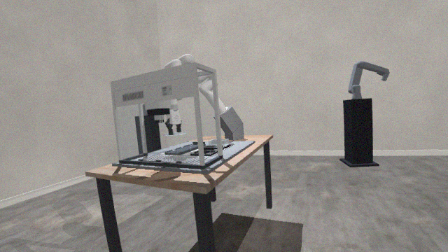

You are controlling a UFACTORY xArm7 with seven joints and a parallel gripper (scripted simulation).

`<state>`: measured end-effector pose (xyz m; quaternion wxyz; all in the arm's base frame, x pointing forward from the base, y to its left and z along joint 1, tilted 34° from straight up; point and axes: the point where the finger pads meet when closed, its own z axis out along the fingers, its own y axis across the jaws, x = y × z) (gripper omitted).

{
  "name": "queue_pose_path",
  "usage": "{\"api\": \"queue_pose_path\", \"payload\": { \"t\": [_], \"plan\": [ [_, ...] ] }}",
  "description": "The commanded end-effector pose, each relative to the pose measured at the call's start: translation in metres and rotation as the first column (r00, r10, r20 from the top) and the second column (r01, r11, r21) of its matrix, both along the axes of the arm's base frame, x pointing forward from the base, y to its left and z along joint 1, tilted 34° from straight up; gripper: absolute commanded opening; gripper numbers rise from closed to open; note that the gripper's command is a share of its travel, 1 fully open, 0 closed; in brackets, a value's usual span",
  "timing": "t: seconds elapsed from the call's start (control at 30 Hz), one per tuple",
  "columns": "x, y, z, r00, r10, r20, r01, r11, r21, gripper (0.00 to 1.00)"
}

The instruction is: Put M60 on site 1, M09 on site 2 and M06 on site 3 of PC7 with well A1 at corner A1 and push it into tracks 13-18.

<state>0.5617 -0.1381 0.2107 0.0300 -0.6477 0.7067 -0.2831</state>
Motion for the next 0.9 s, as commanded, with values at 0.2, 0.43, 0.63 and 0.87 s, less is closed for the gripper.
{"api": "queue_pose_path", "payload": {
  "t": [0.2, 0.43, 0.63, 0.87],
  "plan": [
    [0.0009, 0.0008, 0.0014, 0.998, -0.056, 0.035, 0.056, 0.998, 0.003, 0.00],
    [0.0009, 0.0009, 0.0014, 0.998, -0.056, 0.035, 0.056, 0.998, 0.003, 0.00],
    [0.0015, 0.0002, 0.0000, 0.998, -0.056, 0.035, 0.056, 0.998, 0.003, 0.00],
    [0.0050, -0.0030, -0.0068, 0.998, -0.056, 0.035, 0.056, 0.998, 0.003, 0.00]
  ]
}}
